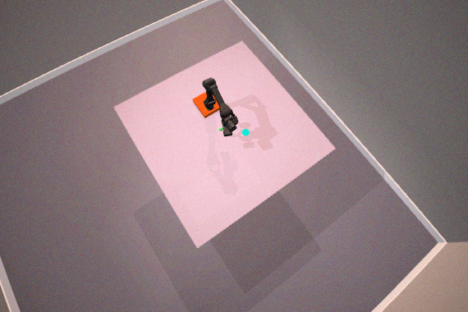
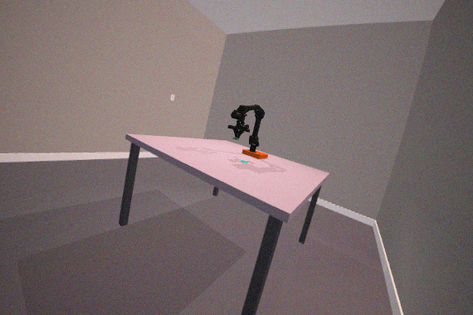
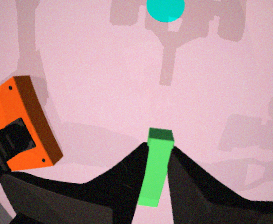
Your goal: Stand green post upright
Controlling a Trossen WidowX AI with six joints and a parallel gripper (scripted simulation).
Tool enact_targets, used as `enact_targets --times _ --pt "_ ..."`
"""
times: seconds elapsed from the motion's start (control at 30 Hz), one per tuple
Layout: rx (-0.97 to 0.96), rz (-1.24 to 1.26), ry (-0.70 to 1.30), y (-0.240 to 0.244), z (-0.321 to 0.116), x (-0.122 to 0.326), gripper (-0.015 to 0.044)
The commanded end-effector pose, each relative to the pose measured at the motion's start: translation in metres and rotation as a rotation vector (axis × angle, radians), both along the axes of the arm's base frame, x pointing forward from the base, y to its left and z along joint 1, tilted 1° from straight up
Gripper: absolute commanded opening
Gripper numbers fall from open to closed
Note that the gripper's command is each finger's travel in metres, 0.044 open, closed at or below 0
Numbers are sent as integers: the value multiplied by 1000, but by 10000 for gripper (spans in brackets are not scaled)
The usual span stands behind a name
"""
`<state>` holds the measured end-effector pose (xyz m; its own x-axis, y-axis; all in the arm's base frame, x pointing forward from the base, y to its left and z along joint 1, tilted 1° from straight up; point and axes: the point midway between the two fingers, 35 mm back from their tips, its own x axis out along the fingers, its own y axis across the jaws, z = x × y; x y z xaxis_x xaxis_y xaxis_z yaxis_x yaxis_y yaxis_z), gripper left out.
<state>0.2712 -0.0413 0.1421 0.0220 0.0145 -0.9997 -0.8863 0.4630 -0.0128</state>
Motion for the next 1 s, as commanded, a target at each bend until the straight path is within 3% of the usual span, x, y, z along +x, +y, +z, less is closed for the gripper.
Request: enact_targets --times 0.0,0.97 --pt "-4 1 1 6 2 7 23" --pt "-10 13 4 64 6 46 23"
